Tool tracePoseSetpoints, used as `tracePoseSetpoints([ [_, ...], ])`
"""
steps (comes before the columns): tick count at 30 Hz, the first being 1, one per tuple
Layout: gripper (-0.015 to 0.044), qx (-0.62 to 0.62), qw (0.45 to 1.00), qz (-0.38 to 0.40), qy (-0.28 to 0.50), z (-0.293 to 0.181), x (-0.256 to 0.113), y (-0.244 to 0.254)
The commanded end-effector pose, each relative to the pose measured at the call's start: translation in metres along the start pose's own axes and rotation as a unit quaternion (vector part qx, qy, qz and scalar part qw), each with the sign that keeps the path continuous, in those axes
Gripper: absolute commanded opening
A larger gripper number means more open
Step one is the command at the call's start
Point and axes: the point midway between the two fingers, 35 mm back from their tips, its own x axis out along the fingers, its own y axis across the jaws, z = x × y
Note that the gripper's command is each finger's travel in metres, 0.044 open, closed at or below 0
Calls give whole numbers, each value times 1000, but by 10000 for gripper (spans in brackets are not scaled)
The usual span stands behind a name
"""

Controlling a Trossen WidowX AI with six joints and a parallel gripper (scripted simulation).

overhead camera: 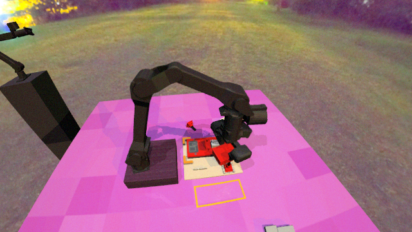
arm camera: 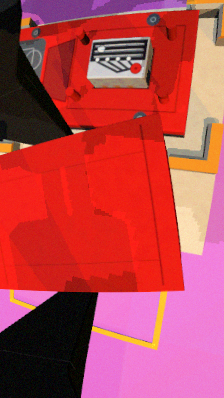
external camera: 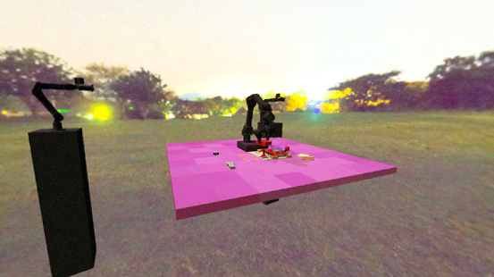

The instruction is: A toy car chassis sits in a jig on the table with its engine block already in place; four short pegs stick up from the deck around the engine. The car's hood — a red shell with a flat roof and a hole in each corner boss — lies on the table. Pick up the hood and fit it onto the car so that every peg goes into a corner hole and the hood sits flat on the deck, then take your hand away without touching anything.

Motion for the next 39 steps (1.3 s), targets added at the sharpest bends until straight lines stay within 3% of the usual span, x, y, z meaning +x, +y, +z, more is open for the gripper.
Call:
tracePoseSetpoints([
  [1, 0, 20, 1000, 0, -2, 5, 0, 14],
  [29, 0, 155, 988, 1, -5, 20, -1, 116],
  [39, 0, 155, 988, 1, -5, 21, 34, 119],
])
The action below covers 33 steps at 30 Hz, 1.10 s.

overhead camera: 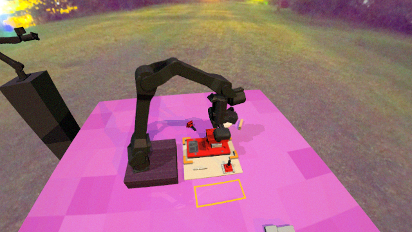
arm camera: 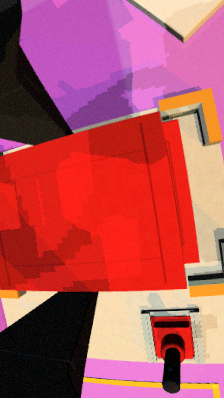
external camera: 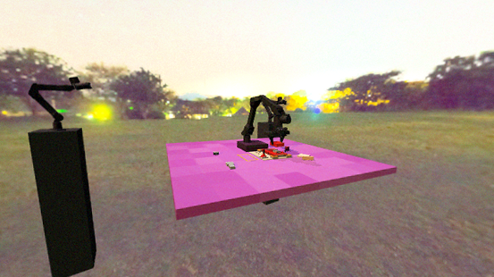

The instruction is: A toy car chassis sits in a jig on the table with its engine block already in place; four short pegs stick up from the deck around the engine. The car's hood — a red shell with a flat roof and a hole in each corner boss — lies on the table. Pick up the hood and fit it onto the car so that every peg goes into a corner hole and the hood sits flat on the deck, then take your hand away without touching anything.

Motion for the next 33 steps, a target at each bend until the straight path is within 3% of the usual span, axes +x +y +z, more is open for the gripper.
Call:
tracePoseSetpoints([
  [1, 0, 2, 1000, -3, 3, -2, 20, 2],
  [33, 0, 2, 1000, -3, 3, 0, 29, 2],
])
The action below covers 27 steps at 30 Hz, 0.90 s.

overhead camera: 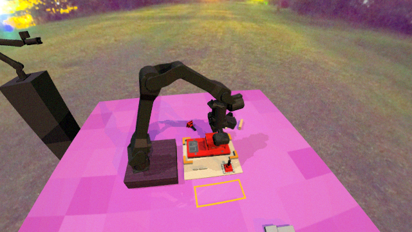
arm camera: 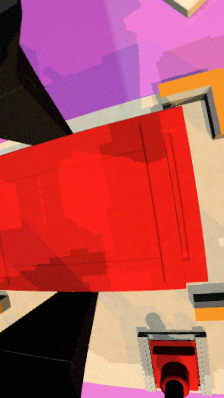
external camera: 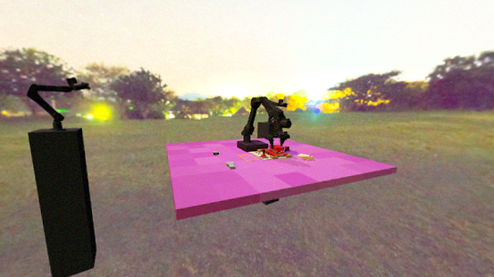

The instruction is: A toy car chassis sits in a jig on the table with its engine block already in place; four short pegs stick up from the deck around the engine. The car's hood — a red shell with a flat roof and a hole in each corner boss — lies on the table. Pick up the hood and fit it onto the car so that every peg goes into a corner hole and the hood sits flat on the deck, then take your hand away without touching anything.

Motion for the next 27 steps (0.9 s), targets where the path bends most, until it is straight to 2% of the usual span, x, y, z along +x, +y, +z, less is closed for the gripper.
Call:
tracePoseSetpoints([
  [1, 0, 1, 1000, -1, -2, 1, 0, 0],
  [27, 0, 1, 1000, -1, -2, 1, 11, 0],
])
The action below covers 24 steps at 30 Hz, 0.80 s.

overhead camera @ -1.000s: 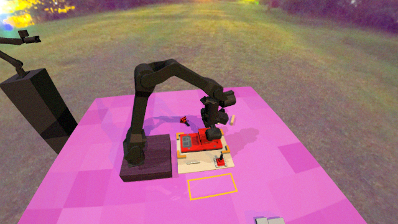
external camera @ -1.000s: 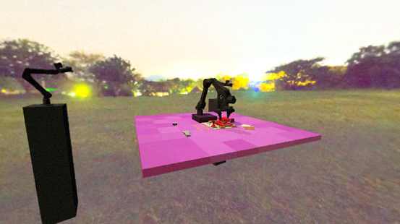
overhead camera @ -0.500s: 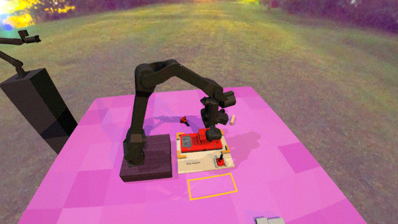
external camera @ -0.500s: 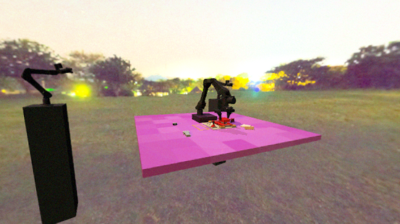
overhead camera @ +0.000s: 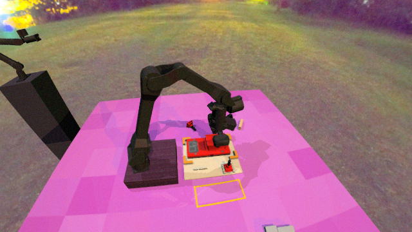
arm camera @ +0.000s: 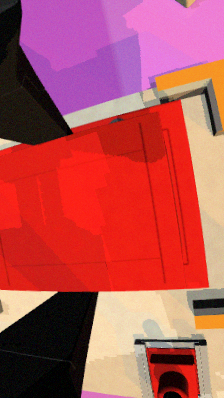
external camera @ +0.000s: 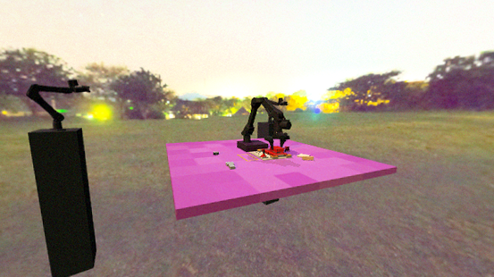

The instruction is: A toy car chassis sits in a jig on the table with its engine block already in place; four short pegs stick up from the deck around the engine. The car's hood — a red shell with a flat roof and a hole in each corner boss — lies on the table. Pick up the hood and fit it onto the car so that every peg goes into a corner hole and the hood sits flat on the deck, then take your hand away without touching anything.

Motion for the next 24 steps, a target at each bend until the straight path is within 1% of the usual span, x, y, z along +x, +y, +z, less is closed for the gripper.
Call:
tracePoseSetpoints([
  [1, 0, 1, 1000, 0, -1, 1, 2, 0],
  [24, 0, 0, 1000, 0, 0, 0, 9, 0],
])
